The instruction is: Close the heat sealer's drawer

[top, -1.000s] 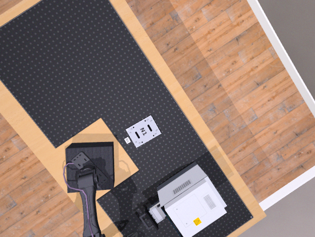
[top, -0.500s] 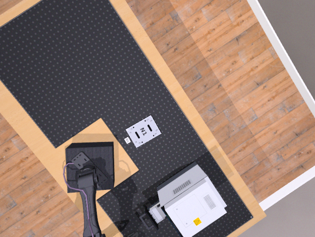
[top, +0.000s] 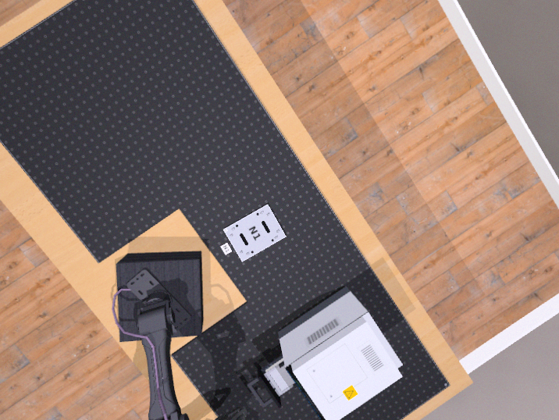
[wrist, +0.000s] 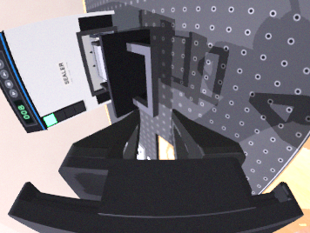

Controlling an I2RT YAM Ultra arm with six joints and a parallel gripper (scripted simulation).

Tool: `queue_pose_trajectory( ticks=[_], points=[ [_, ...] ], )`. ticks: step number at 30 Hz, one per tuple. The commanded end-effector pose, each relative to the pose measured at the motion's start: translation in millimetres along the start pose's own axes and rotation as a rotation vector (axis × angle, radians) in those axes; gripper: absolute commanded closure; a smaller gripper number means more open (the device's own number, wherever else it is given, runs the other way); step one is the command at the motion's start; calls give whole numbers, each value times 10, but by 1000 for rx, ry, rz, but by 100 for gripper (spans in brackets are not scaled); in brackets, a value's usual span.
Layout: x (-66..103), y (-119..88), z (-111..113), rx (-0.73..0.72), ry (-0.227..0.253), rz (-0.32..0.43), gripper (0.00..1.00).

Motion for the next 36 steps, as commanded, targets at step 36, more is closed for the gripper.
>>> queue_pose_trajectory(
  ticks=[36],
  points=[
    [-203, 43, 131, 36, 8, -30, 70]
  ],
)
Point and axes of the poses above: the point where the finger pads meet when closed, its own x axis back along the fingers, its own z axis across the jaws, y = z × x, the point moved 6 cm from there along x, back along the fingers, and after that the axes turned 4 degrees about x, right-handed, at the moved point
